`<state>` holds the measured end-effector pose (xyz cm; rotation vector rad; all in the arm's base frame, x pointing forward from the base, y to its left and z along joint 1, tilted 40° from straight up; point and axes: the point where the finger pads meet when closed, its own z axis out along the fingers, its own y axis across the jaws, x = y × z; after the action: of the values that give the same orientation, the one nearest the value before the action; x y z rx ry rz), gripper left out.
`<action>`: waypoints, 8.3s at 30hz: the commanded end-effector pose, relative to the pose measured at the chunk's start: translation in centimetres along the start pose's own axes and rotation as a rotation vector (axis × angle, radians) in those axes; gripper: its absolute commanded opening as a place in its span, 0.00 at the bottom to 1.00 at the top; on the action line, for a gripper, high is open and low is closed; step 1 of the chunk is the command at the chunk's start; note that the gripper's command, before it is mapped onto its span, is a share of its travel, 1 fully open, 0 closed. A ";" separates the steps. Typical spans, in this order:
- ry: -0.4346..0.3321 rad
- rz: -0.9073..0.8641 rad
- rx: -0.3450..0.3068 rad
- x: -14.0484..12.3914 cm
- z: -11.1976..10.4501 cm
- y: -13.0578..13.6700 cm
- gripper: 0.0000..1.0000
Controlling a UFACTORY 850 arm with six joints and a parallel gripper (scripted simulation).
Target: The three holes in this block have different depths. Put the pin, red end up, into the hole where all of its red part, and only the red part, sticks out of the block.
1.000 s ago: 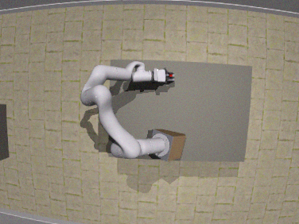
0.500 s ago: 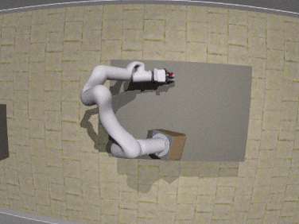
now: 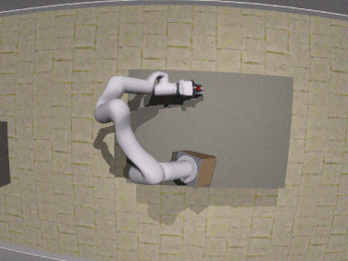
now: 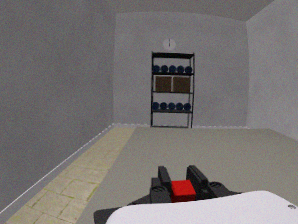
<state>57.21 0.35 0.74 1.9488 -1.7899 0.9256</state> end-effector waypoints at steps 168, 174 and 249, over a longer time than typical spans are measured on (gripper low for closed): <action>0.001 0.002 0.001 -2.0 0.3 -0.1 0.00; 0.001 0.002 0.001 -2.0 0.3 -0.1 0.00; 0.001 0.002 0.001 -2.8 0.3 -0.1 0.00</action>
<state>57.38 2.28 -1.36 1.9487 -1.7902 0.9259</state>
